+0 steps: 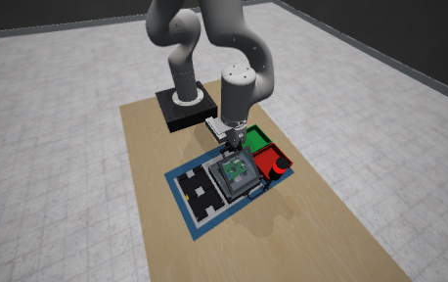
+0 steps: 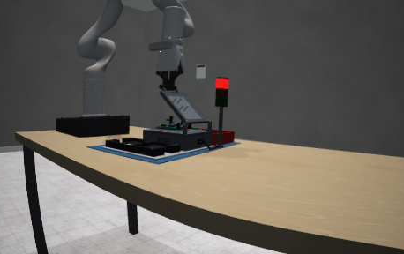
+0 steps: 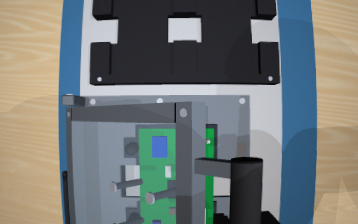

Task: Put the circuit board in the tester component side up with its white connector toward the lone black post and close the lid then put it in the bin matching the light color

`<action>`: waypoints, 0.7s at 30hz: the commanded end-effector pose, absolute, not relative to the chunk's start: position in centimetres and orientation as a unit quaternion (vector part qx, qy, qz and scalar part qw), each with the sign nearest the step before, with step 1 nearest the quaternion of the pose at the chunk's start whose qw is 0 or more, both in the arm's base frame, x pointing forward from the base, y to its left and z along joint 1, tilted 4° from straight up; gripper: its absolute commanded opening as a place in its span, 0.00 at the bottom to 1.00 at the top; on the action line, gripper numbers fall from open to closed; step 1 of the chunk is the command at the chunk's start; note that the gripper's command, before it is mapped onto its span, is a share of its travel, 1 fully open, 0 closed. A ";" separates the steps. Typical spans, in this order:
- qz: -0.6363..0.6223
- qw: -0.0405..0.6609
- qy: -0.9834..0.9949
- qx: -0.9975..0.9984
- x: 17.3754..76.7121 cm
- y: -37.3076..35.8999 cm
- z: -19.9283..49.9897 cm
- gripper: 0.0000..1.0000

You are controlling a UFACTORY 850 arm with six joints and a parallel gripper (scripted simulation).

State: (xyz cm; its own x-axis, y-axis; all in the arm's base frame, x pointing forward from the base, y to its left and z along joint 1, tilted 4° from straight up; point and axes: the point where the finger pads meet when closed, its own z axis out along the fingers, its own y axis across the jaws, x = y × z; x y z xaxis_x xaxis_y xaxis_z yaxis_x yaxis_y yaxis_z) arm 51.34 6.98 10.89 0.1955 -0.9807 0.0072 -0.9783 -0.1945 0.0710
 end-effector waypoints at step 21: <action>-0.019 0.029 -0.634 0.773 51.5 7.0 11.0 0.28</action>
